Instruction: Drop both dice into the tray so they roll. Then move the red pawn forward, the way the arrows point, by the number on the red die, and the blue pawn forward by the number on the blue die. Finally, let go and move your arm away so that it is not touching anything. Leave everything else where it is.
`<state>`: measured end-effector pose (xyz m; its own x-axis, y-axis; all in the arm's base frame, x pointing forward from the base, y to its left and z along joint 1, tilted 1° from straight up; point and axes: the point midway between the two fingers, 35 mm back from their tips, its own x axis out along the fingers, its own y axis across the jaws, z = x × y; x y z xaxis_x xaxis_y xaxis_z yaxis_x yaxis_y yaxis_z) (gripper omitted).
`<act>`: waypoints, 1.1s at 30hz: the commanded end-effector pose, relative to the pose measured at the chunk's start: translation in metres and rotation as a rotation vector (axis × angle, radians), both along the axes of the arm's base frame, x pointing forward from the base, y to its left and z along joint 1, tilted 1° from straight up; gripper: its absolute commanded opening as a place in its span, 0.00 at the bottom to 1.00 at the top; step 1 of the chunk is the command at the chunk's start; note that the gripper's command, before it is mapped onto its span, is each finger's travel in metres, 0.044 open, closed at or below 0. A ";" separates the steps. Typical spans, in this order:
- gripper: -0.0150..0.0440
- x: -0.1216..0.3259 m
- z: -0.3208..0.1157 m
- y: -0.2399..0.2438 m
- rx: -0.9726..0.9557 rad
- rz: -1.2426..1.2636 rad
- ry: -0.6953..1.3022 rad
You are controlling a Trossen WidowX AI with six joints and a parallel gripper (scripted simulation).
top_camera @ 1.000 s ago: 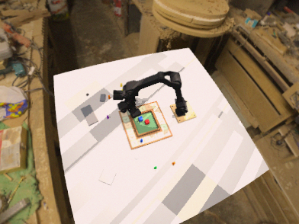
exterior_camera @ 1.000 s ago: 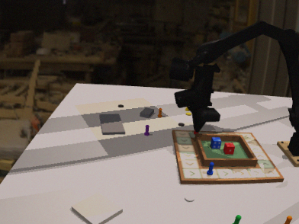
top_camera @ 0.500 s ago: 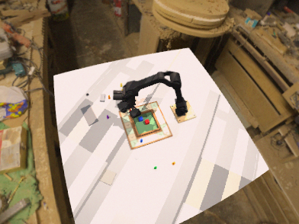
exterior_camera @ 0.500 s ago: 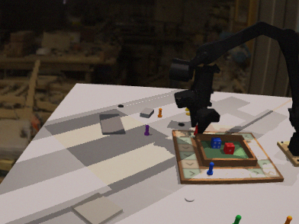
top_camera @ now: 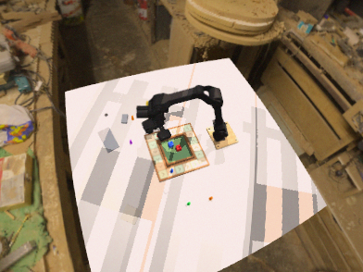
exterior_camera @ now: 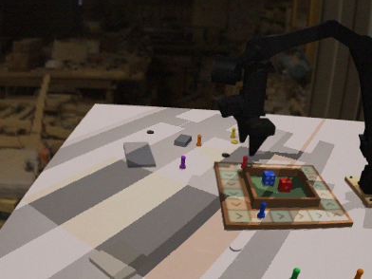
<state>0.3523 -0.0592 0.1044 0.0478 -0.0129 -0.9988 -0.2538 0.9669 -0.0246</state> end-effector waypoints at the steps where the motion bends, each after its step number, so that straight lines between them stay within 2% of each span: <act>1: 0.78 0.006 0.004 0.053 0.011 -0.040 -0.002; 5: 0.60 0.004 0.006 0.119 0.022 -0.126 -0.002; 13: 0.59 -0.027 0.008 0.216 0.038 -0.257 0.001; 22: 0.59 -0.033 0.007 0.216 0.038 -0.260 0.002; 33: 0.59 -0.031 -0.013 0.217 0.038 -0.260 0.002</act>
